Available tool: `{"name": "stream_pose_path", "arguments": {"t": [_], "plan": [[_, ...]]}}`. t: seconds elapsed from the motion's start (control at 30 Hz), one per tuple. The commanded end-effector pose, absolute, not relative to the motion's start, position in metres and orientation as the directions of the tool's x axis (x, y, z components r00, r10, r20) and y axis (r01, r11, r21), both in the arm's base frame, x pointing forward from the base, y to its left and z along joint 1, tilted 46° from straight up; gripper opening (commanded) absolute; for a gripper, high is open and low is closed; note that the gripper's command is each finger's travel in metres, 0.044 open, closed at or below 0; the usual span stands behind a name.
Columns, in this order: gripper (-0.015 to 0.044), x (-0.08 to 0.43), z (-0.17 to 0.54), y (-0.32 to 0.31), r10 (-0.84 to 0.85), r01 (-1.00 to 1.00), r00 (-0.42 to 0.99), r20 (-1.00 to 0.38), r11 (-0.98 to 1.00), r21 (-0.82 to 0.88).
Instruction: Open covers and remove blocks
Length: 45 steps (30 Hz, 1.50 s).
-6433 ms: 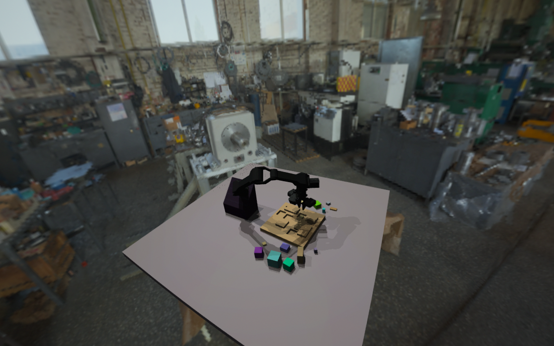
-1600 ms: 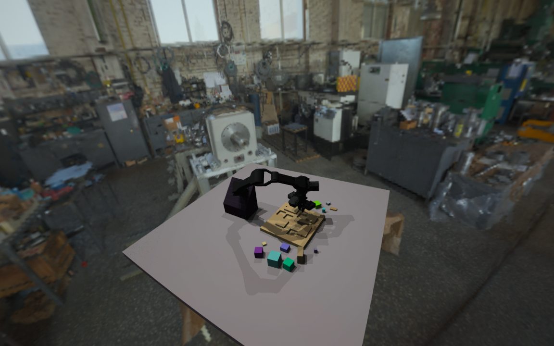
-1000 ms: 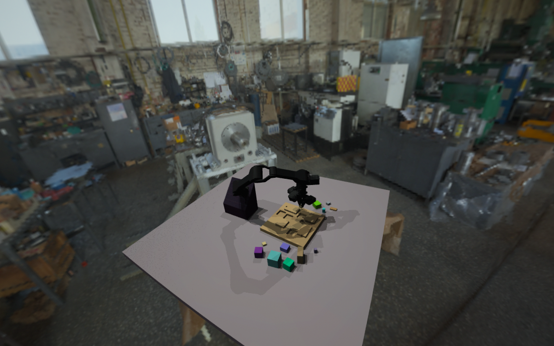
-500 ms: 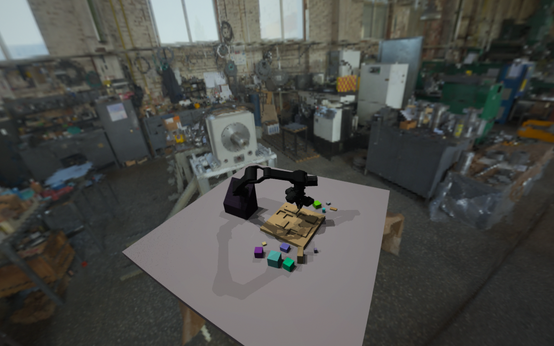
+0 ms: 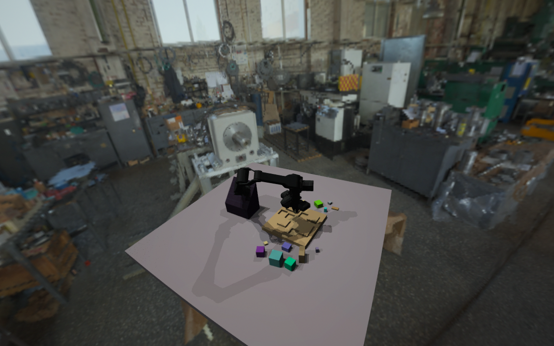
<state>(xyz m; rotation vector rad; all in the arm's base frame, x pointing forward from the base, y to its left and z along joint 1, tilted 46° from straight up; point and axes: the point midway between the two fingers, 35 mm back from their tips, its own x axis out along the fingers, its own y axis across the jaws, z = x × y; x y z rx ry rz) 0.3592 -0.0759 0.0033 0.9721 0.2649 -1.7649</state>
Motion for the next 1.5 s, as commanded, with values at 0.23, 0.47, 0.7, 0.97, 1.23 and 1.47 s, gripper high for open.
{"name": "stream_pose_path", "arguments": {"t": [0.23,0.47,0.7,0.97,1.23,1.47], "plan": [[0.008,0.341,0.036,-0.101,-0.686,0.869,-0.105,-0.72,-0.415,0.269],[0.008,0.326,0.054,-0.116,-0.686,0.87,-0.104,-0.721,-0.414,0.269],[0.008,0.31,0.071,-0.13,-0.686,0.87,-0.103,-0.72,-0.414,0.269],[0.008,0.288,0.088,-0.145,-0.689,0.87,-0.103,-0.718,-0.412,0.271],[0.008,0.263,0.104,-0.158,-0.693,0.87,-0.104,-0.713,-0.411,0.273],[0.008,0.24,0.115,-0.168,-0.699,0.87,-0.105,-0.708,-0.409,0.274]]}}
